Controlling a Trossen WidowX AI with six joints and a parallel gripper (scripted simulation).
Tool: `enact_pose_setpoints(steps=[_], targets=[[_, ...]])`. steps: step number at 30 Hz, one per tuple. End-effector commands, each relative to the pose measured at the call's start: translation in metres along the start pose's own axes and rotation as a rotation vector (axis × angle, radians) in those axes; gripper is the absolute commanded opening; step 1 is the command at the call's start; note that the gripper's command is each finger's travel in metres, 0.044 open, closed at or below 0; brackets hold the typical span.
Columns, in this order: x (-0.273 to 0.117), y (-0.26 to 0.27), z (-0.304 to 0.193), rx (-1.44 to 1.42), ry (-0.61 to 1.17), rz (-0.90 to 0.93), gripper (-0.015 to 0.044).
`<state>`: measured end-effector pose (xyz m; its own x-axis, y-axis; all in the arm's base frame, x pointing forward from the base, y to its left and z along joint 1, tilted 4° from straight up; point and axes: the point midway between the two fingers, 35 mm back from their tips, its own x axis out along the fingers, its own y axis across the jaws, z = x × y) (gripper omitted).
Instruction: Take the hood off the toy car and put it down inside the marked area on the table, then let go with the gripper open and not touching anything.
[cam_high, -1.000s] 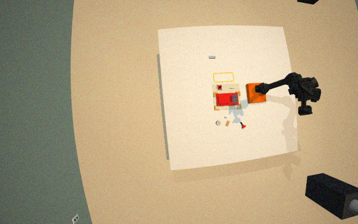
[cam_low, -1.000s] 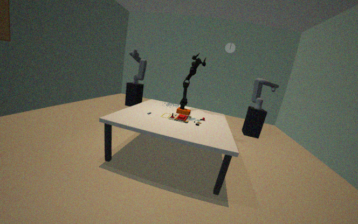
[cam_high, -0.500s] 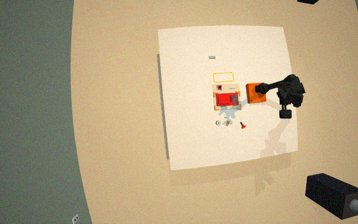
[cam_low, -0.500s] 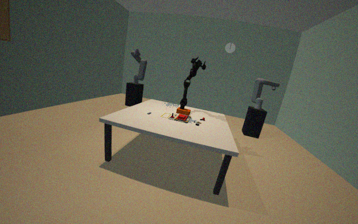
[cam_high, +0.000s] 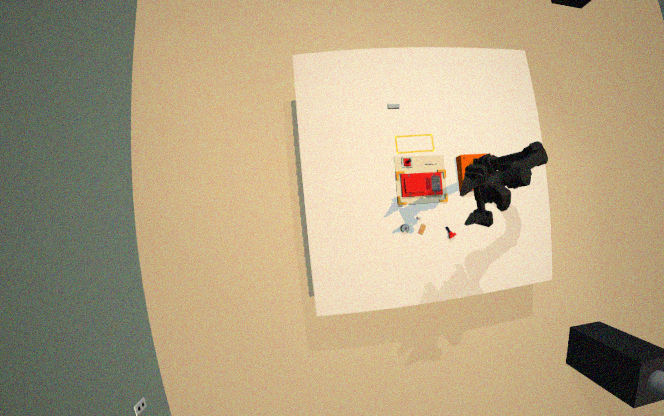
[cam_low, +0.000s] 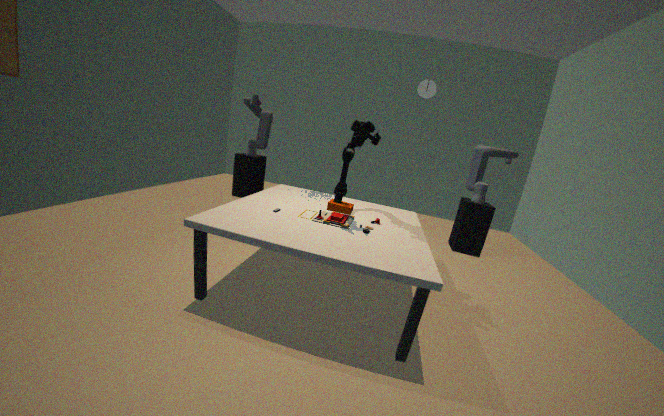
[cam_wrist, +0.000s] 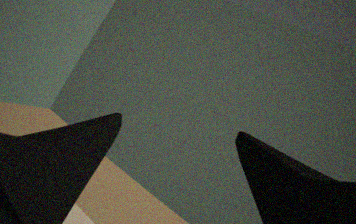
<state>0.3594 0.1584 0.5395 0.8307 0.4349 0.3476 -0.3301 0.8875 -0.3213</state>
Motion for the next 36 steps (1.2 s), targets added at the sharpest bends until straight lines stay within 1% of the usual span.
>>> enact_pose_setpoints(steps=[1, 9, 18, 28, 36], targets=[[0.008, 0.007, -0.035, 0.03, 0.104, 0.027, 0.044], [0.013, 0.021, -0.119, 0.122, 0.376, 0.067, 0.044], [-0.006, 0.038, -0.21, 0.23, 0.7, 0.09, 0.044], [-0.054, 0.057, -0.301, 0.355, 1.087, 0.085, 0.044], [-0.113, 0.071, -0.359, 0.455, 1.43, 0.053, 0.044]])
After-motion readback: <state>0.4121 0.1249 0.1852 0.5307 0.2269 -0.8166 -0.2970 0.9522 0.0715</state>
